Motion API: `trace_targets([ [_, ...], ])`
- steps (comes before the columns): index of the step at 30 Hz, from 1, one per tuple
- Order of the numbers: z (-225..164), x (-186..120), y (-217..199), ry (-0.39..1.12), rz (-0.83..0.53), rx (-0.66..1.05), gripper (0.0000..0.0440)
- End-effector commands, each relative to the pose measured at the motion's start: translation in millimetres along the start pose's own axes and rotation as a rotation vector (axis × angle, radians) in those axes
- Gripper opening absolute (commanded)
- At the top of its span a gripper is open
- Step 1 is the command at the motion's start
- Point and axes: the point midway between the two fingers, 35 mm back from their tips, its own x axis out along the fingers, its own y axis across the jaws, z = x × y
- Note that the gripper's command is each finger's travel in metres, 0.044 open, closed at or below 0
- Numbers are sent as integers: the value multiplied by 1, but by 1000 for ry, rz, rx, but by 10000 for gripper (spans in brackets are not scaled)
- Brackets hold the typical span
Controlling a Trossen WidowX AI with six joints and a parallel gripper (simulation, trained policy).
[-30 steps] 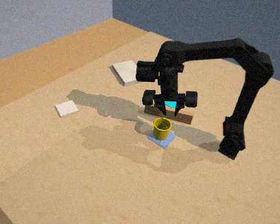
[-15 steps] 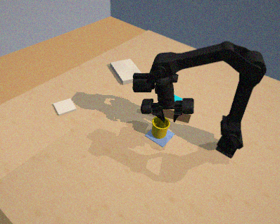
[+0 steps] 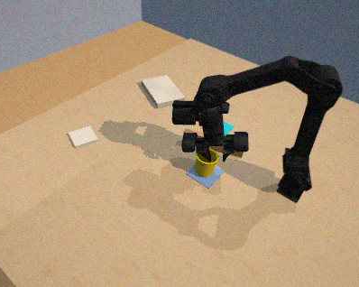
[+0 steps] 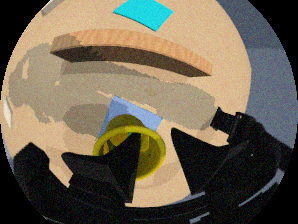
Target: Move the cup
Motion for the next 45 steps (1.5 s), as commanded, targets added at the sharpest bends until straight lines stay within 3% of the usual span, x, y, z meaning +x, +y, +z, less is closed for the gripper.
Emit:
trace_targets([
  [1,1,4,0,-8,8,-16,182],
  [8,2,13,3,-9,26,-36,174],
  [16,4,15,3,-22,41,-60,0],
  [27,9,-2,3,-14,82,-15,0],
  [45,33,-60,-4,0,192,135,0],
])
